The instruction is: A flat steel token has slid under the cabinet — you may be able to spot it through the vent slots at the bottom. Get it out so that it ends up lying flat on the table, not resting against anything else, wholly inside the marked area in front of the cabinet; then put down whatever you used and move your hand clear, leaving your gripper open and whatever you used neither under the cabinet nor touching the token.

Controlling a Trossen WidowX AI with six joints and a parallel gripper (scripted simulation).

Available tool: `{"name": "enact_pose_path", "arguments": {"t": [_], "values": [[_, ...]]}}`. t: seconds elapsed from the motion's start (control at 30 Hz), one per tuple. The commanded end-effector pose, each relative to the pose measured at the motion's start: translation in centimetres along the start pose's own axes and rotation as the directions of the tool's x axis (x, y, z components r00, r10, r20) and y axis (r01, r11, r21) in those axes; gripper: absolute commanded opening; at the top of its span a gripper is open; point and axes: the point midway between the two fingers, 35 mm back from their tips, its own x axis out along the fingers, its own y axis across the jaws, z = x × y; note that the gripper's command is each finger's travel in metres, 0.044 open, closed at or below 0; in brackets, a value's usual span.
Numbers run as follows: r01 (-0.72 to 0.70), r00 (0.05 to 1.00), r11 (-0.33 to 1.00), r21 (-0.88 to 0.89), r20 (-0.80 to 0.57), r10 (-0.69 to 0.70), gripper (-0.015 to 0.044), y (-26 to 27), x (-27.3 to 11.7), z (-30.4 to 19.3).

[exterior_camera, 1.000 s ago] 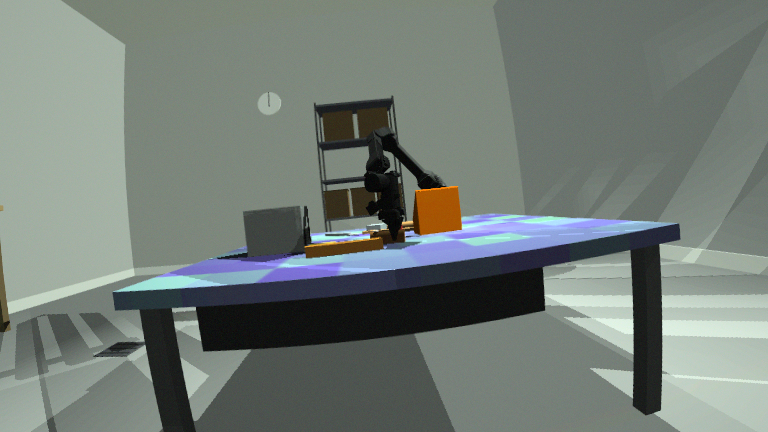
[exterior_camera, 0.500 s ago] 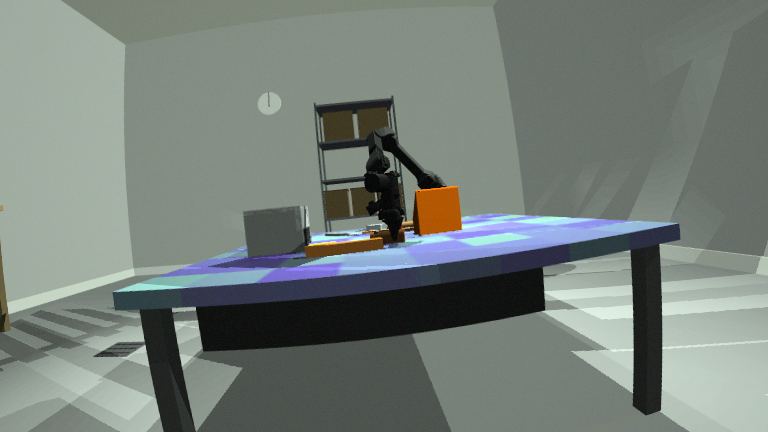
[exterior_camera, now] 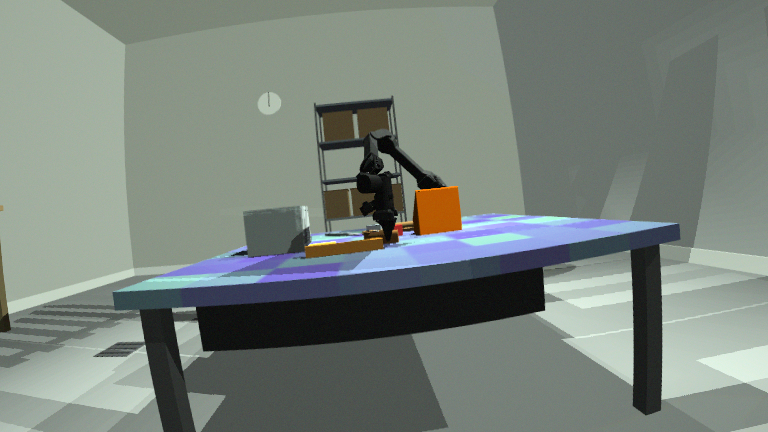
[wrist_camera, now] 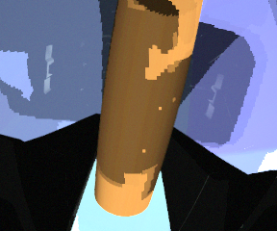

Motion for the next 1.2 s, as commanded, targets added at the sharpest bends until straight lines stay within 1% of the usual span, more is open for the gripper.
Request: {"name": "enact_pose_path", "arguments": {"t": [0.0, 1.17], "values": [[-0.001, 1.0, 1.0, -0.001, 0.004, 0.001, 0.0, 0.1, 0.0, 0.9], [0.0, 1.0, 1.0, -0.006, 0.007, 0.0, 0.0, 0.2, 0.0, 6.5]]}}
